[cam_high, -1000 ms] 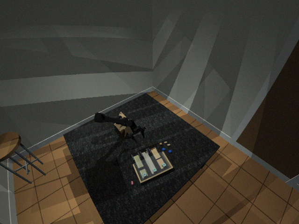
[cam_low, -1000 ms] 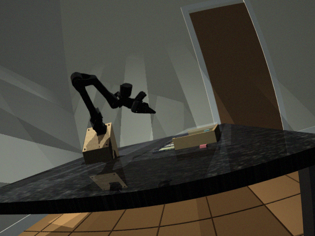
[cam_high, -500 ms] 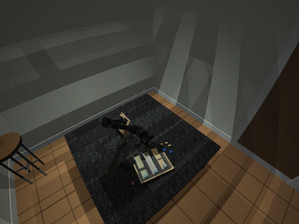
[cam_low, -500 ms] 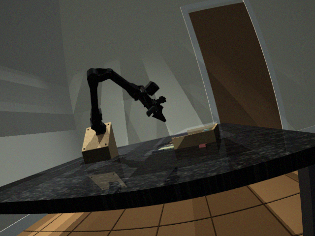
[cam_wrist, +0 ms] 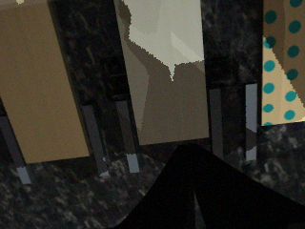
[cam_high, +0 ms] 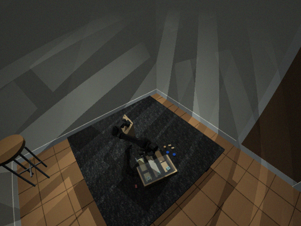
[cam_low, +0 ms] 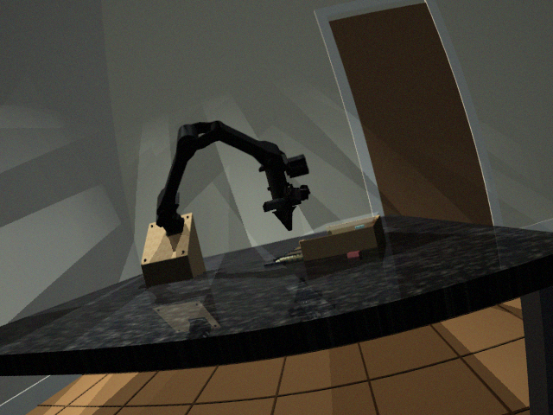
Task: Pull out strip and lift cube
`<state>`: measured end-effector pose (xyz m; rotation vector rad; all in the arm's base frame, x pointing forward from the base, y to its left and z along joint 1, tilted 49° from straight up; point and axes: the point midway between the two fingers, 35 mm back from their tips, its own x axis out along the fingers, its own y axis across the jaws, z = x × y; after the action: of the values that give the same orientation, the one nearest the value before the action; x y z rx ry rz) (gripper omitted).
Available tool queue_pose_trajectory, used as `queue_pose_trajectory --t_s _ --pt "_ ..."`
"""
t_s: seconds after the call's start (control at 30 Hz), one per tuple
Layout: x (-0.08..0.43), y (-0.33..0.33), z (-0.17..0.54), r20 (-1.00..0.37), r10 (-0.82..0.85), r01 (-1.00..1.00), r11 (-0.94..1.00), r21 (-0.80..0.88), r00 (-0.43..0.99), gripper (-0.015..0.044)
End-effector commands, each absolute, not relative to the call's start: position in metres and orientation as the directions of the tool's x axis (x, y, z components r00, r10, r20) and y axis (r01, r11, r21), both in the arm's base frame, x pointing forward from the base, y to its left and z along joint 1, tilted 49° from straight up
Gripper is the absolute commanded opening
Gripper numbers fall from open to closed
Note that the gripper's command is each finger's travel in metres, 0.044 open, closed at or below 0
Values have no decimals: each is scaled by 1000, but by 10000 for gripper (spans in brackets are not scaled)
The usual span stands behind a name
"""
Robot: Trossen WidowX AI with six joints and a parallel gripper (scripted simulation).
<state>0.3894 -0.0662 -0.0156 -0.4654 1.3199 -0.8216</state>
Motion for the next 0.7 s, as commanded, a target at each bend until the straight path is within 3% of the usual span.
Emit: queue_pose_trajectory --t_s 0.0,0.67 --pt "389 -65 -18 -662 -750 264 640 -722 8 0" --pt "391 -87 -39 -663 -749 264 641 -721 9 0"
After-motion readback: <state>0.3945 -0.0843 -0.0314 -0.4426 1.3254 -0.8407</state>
